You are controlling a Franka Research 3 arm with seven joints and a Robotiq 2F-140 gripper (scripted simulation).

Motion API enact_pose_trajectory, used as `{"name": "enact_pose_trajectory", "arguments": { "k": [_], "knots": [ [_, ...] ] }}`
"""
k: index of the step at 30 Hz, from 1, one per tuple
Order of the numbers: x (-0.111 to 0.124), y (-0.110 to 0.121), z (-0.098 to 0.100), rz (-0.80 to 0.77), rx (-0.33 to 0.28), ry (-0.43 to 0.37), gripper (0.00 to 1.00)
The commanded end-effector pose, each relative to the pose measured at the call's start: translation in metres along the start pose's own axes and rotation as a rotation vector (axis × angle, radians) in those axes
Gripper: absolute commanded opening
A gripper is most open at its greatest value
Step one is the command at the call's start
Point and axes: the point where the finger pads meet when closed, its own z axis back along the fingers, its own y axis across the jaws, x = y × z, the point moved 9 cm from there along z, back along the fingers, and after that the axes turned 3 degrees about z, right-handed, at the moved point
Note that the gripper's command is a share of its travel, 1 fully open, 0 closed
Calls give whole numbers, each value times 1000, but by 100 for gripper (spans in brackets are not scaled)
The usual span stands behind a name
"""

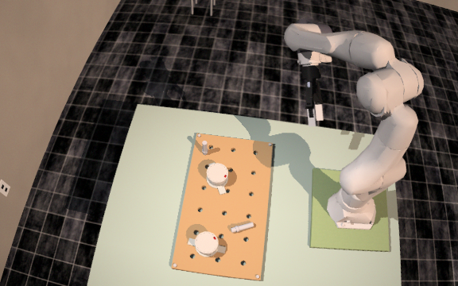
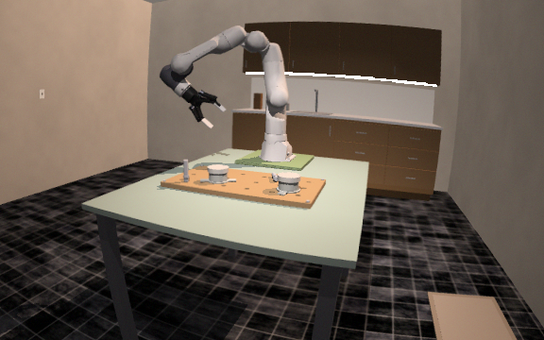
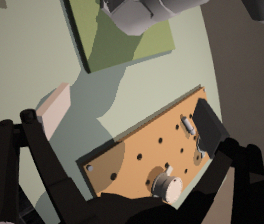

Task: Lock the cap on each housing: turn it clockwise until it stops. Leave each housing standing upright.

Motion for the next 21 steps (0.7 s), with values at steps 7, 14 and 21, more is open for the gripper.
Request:
{"name": "enact_pose_trajectory", "arguments": {
  "k": [7,14,21],
  "knots": [
    [104,-3,17,-71,-306,-22,100],
    [211,58,20,26,-559,-104,100],
    [261,100,16,88,-651,-164,100]
  ]
}}
